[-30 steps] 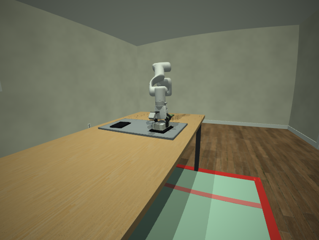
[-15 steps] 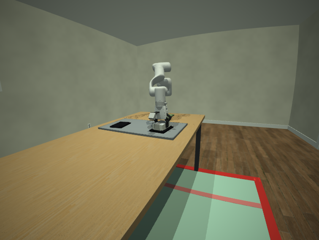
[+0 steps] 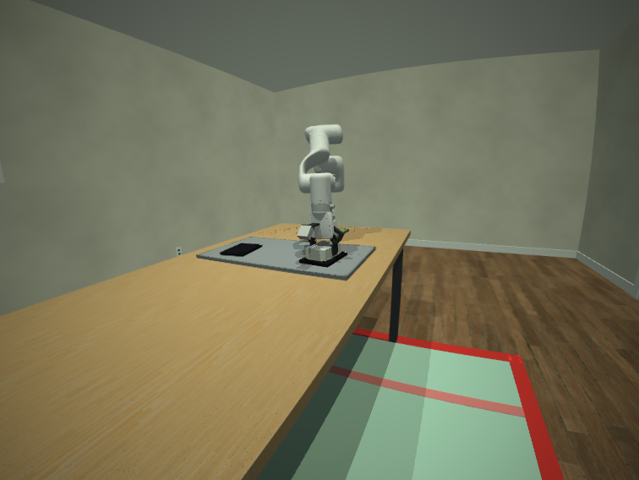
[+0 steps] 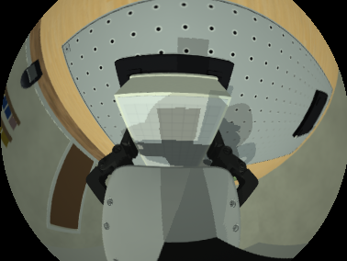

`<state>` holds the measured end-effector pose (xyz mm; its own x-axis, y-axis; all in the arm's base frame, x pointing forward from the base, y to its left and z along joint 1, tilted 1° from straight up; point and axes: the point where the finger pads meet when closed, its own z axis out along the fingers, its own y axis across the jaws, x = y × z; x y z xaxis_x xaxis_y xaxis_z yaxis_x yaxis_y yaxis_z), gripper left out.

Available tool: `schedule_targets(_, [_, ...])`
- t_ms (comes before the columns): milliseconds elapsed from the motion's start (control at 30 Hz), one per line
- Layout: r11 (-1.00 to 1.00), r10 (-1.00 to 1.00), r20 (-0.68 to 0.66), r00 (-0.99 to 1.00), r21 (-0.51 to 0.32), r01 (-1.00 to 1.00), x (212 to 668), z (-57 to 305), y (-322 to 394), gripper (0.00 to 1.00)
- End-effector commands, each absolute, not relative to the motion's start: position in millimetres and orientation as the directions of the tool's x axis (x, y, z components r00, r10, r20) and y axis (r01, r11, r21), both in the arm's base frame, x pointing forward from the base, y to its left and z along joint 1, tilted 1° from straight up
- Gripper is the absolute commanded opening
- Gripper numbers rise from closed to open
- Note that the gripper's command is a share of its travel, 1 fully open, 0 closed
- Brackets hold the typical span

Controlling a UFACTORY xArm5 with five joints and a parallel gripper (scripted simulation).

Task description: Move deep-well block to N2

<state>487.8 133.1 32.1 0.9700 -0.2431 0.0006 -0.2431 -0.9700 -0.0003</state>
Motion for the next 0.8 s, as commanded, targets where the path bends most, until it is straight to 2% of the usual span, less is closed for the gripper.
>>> schedule_targets(0, [-0.97, -0.243, 0.004, 0.97, -0.002, -0.243, 489, 34, 133, 1.0])
schedule_targets(400, [-0.97, -0.243, 0.004, 0.97, -0.002, -0.243, 489, 34, 133, 1.0])
schedule_targets(767, [-0.97, -0.243, 0.004, 0.97, -0.002, -0.243, 489, 60, 134, 1.0])
